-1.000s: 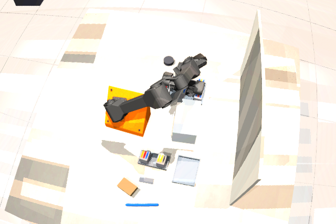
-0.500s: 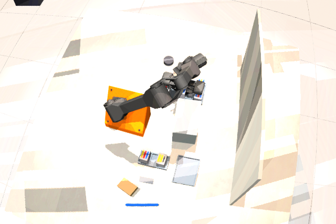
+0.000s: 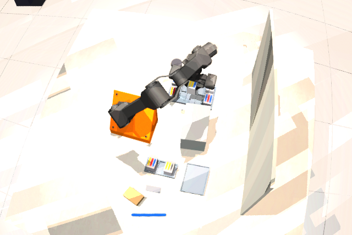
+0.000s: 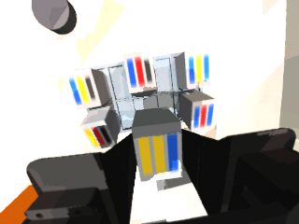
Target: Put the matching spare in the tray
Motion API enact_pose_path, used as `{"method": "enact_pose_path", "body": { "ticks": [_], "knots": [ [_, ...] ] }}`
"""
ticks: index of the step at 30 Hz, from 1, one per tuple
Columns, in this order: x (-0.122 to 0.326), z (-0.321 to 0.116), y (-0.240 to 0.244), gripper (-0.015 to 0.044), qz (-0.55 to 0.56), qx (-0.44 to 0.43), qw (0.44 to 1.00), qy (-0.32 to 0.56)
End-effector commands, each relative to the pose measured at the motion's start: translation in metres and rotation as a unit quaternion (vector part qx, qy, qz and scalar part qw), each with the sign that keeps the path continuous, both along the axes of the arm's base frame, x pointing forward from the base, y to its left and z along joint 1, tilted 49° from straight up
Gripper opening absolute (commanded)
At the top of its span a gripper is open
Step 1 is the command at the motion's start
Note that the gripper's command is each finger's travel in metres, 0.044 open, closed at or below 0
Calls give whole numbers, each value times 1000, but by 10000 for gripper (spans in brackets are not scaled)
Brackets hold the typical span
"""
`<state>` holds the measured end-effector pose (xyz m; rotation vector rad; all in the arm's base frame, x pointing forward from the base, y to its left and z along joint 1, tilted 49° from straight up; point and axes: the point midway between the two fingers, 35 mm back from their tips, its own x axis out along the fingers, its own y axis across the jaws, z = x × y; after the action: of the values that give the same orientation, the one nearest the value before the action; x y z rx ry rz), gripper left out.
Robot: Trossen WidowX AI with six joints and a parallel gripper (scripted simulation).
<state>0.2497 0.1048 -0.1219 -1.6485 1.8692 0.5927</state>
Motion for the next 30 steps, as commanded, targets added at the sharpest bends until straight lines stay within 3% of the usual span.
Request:
{"method": "enact_pose_path", "body": {
  "ticks": [1,15,21,30],
  "knots": [
    [2,4,6,0,0,1,1000,-1],
    [6,49,56,0,-3,1,1000,3],
    [17,61,49,0,-2,7,1000,4],
    [60,114,9,0,5,24,1000,4]
  ]
}}
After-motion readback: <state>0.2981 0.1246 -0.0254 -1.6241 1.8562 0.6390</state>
